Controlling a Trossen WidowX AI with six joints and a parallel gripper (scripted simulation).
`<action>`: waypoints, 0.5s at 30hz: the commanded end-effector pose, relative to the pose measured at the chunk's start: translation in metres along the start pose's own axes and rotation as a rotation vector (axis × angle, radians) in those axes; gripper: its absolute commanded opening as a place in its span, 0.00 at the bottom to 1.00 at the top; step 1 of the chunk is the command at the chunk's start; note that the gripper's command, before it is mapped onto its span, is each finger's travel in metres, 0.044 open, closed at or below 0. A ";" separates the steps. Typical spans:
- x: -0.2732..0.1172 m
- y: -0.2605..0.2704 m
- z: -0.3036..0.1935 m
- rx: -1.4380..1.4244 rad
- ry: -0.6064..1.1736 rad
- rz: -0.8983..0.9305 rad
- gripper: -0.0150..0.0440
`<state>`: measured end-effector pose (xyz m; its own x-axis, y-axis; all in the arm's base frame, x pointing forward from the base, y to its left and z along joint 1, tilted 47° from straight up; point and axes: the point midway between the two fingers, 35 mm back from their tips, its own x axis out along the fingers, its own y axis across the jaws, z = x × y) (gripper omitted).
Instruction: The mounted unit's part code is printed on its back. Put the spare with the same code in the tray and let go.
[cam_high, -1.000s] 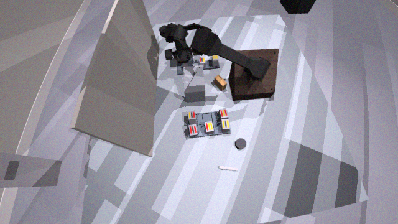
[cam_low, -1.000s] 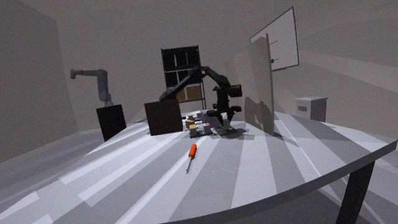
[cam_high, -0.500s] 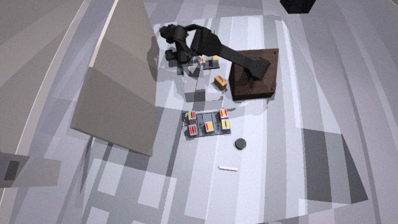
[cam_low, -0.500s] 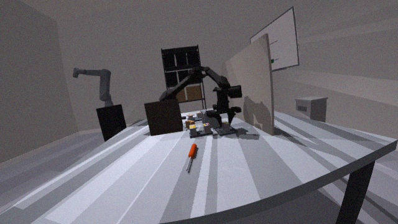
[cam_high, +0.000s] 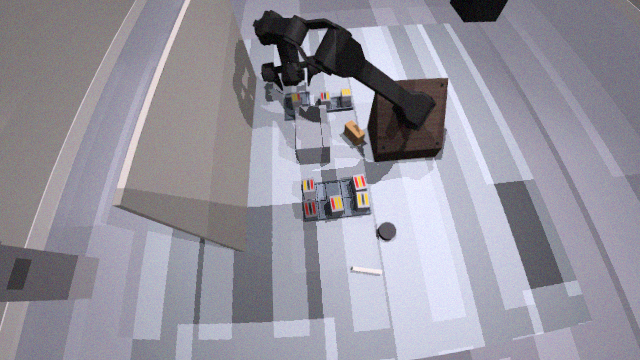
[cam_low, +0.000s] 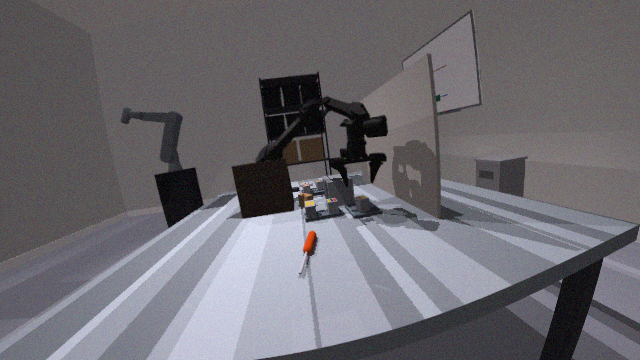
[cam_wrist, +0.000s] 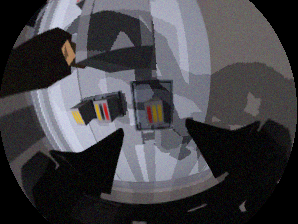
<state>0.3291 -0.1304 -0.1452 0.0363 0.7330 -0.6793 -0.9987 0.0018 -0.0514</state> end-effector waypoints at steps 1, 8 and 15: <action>-0.039 -0.001 0.002 -0.015 0.016 -0.019 1.00; -0.041 -0.003 -0.003 -0.005 0.026 -0.045 1.00; -0.041 -0.003 -0.003 -0.005 0.026 -0.045 1.00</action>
<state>0.3302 -0.1617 -0.1185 0.0810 0.7148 -0.6946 -0.9958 0.0286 -0.0867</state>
